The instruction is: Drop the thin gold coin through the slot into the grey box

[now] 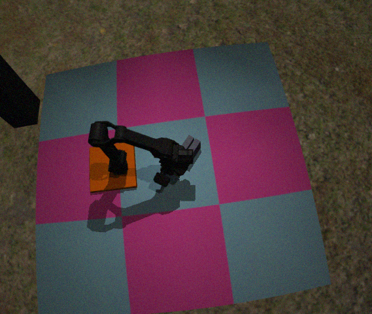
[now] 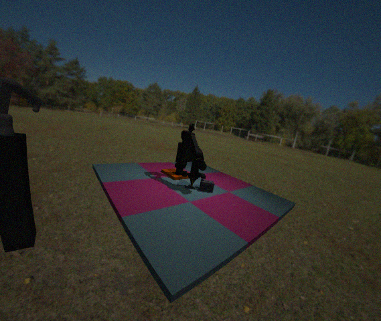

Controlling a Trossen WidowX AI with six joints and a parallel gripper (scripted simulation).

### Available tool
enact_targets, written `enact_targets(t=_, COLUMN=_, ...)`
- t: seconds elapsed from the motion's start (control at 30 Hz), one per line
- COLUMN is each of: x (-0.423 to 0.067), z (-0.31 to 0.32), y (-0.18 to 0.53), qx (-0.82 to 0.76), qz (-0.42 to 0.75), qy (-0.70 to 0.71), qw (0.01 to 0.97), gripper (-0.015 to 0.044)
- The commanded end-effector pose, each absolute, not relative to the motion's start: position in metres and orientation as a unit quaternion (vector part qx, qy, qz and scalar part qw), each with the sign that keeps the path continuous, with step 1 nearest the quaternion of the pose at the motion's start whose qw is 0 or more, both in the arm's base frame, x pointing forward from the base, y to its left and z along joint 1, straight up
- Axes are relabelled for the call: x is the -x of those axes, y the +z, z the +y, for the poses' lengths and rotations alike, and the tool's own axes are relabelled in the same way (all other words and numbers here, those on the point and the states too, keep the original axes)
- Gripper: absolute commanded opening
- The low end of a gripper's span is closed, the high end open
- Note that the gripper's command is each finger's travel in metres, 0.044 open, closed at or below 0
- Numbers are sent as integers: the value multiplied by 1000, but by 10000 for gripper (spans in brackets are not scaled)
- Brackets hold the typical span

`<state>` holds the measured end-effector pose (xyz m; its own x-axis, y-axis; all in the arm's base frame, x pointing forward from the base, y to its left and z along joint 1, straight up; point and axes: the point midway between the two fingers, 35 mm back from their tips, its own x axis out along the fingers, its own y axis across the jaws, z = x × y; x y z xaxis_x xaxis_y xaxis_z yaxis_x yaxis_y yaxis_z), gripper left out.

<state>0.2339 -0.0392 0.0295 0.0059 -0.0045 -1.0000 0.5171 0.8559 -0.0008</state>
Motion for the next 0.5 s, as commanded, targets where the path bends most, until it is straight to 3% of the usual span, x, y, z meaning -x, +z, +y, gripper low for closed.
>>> enact_targets(t=0.0, x=-238, z=-40, y=40, qx=-187, qz=675, qy=-190, qw=688, gripper=0)
enact_targets(t=0.47, x=-239, z=-40, y=75, qx=-187, qz=675, qy=-190, qw=688, gripper=0)
